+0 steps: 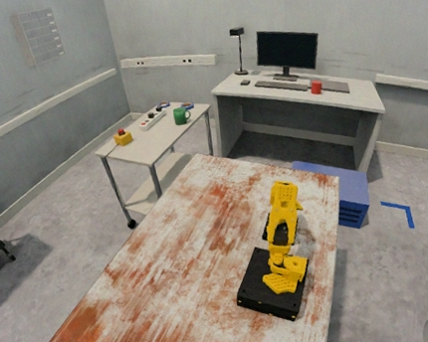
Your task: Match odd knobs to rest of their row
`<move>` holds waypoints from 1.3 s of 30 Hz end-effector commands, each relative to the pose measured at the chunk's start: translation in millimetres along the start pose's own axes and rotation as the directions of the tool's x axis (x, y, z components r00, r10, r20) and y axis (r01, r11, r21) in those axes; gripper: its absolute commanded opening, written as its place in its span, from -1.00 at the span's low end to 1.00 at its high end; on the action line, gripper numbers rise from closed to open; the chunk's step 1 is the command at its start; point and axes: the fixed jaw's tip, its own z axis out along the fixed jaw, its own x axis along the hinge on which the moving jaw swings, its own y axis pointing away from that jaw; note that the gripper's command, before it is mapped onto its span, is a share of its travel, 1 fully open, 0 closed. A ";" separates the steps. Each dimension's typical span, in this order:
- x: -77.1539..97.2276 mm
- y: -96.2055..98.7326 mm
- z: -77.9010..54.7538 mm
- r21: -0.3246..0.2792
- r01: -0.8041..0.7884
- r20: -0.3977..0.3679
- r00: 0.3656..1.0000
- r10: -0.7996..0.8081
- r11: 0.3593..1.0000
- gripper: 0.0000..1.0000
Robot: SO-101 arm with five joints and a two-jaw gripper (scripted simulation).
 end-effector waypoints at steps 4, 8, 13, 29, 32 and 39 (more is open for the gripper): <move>3.3 -4.3 3.9 0.018 -0.005 -0.012 1.000 0.005 1.000 -0.94; 3.4 -4.0 3.9 0.018 -0.005 -0.012 1.000 0.005 1.000 -0.91; 3.4 -3.7 3.9 0.018 -0.005 -0.012 1.000 0.005 1.000 -0.88; 3.5 -3.3 3.9 0.018 -0.005 -0.012 1.000 0.005 1.000 -0.84; 3.4 -3.2 3.5 0.018 -0.005 -0.012 1.000 0.005 1.000 -0.84; 3.2 -2.8 -0.7 0.018 -0.005 -0.012 1.000 0.005 1.000 -0.84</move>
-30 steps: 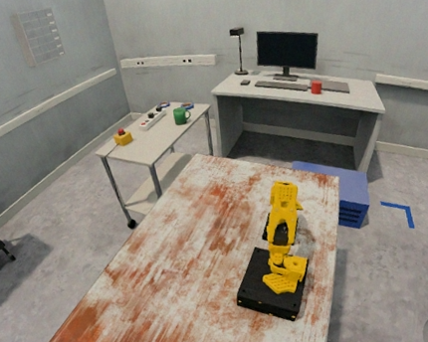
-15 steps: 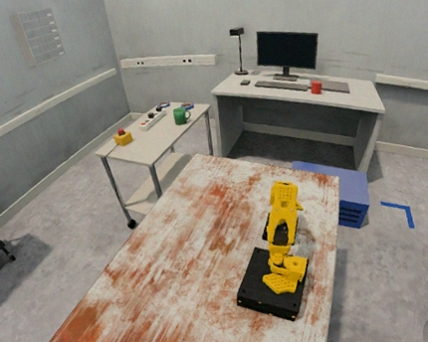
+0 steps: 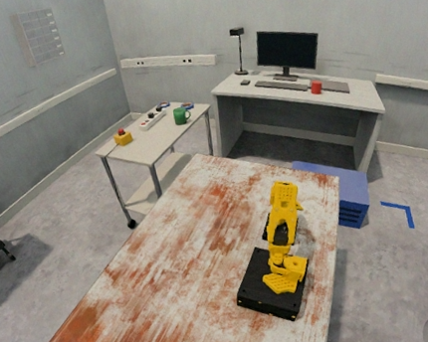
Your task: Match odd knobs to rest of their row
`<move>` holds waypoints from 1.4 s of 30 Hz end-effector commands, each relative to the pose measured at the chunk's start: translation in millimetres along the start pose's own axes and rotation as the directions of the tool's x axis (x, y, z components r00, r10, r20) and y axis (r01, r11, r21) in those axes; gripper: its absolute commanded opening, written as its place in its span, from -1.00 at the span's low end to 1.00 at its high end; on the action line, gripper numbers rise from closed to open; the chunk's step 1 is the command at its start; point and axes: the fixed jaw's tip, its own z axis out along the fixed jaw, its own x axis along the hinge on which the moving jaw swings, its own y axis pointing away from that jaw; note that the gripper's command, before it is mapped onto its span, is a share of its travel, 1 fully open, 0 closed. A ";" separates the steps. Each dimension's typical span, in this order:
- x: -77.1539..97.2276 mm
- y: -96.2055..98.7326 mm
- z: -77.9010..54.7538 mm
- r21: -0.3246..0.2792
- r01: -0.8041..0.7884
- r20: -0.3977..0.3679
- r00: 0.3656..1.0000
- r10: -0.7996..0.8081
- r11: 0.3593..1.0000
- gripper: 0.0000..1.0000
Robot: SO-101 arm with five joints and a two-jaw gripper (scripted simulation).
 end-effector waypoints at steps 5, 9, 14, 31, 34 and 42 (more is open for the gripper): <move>2.5 -2.6 -4.4 0.017 -0.001 -0.009 1.000 0.002 1.000 -0.84; 2.4 -2.3 -9.9 0.017 -0.001 -0.009 1.000 0.002 1.000 -0.84; 2.3 -2.0 -17.7 0.017 -0.001 -0.009 1.000 0.002 1.000 -0.84; 2.7 -2.5 -33.7 0.017 -0.001 -0.009 1.000 0.002 1.000 -0.84; 2.7 -2.5 -34.4 0.017 -0.001 -0.009 1.000 0.002 1.000 -0.84; 2.9 -2.9 -34.6 0.017 -0.001 -0.009 1.000 0.002 1.000 -0.84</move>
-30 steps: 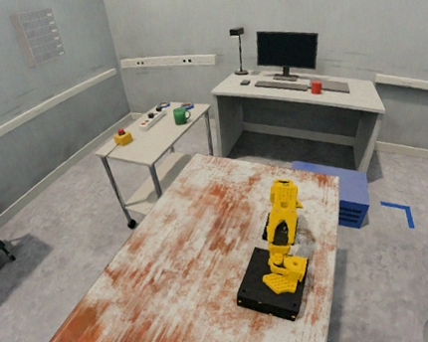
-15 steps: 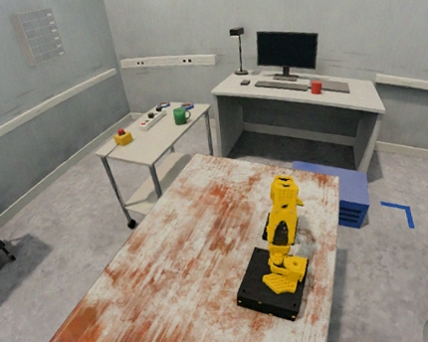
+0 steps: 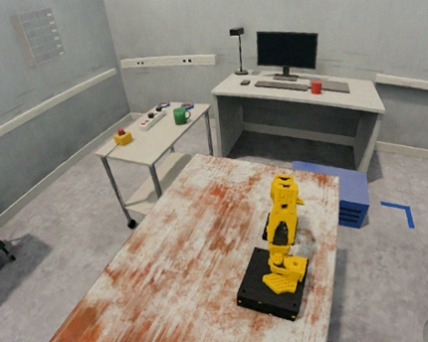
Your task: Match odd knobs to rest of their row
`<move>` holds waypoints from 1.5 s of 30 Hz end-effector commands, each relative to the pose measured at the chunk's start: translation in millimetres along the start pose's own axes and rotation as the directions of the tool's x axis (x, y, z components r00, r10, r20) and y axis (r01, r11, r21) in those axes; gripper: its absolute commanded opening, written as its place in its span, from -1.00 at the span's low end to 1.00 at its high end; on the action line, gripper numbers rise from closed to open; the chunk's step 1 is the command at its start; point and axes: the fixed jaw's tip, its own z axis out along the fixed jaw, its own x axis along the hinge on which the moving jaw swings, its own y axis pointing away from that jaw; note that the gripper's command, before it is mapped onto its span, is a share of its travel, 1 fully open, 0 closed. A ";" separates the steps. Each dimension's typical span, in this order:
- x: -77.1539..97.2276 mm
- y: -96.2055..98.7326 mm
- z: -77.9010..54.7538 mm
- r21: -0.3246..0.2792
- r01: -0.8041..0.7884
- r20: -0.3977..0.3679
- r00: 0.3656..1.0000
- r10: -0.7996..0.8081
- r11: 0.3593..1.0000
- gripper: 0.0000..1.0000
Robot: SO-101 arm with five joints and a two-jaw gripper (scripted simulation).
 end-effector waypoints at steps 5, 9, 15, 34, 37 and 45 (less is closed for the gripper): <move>1.7 -1.7 -5.9 -0.019 -0.004 0.009 1.000 0.004 1.000 -0.84; 6.0 -9.7 -7.3 -0.019 -0.004 0.009 1.000 0.004 1.000 -0.84; 11.6 -20.2 -8.3 -0.019 -0.004 0.009 1.000 0.004 1.000 -0.84; 22.4 -39.9 -7.8 -0.019 -0.002 0.009 1.000 0.003 1.000 -0.84; 23.2 -39.4 -7.9 -0.019 0.005 0.009 1.000 -0.005 1.000 -0.83; 32.5 -34.1 -8.9 -0.018 0.094 0.011 0.996 -0.094 0.995 -0.82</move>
